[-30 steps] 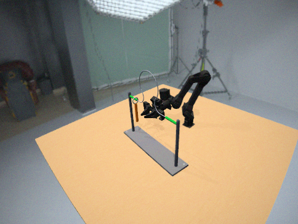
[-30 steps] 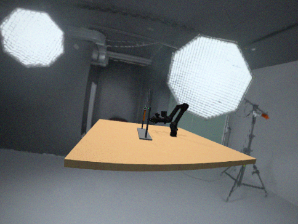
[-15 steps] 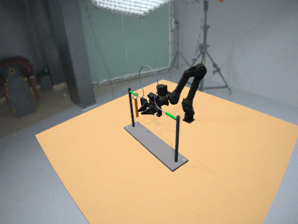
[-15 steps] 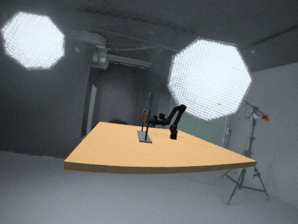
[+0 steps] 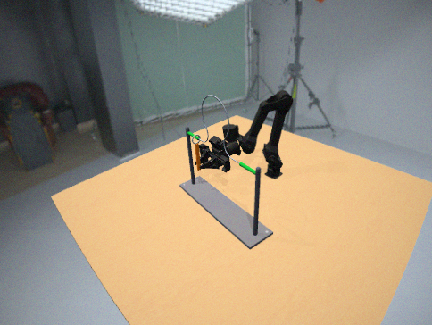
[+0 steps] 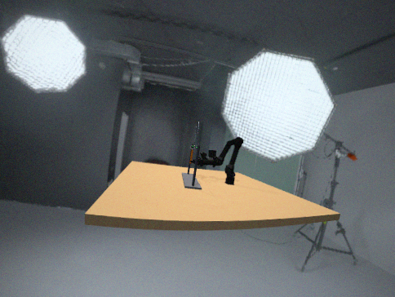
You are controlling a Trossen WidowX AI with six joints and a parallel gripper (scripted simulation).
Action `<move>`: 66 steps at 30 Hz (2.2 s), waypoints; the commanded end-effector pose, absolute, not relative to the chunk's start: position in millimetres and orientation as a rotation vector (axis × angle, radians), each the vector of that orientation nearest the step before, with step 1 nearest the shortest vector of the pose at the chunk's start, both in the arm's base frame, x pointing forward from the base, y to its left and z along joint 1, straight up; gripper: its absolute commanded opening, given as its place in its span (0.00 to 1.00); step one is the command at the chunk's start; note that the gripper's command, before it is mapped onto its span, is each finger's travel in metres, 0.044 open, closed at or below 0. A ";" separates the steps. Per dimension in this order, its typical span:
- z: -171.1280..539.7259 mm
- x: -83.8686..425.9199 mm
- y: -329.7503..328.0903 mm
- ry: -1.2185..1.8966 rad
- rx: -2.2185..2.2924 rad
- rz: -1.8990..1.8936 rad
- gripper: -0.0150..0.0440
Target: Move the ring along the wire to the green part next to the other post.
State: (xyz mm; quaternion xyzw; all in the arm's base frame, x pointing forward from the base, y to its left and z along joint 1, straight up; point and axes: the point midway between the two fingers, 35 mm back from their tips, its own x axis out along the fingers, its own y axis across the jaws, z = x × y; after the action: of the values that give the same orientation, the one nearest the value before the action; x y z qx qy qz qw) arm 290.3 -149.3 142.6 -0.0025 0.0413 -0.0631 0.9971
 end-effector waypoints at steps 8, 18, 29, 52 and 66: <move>142.5 308.3 -151.6 0.074 -0.005 -0.131 0.53; 140.6 317.0 -151.3 0.072 -0.004 -0.131 0.53; 140.6 317.0 -151.3 0.072 -0.004 -0.131 0.53; 139.7 316.7 -150.5 0.076 -0.006 -0.126 0.21; 139.7 316.7 -150.5 0.076 -0.006 -0.126 0.00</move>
State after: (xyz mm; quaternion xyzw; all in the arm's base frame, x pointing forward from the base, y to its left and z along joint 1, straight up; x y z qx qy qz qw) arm 316.7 -150.5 139.7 -0.0031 0.0380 -0.0629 0.9973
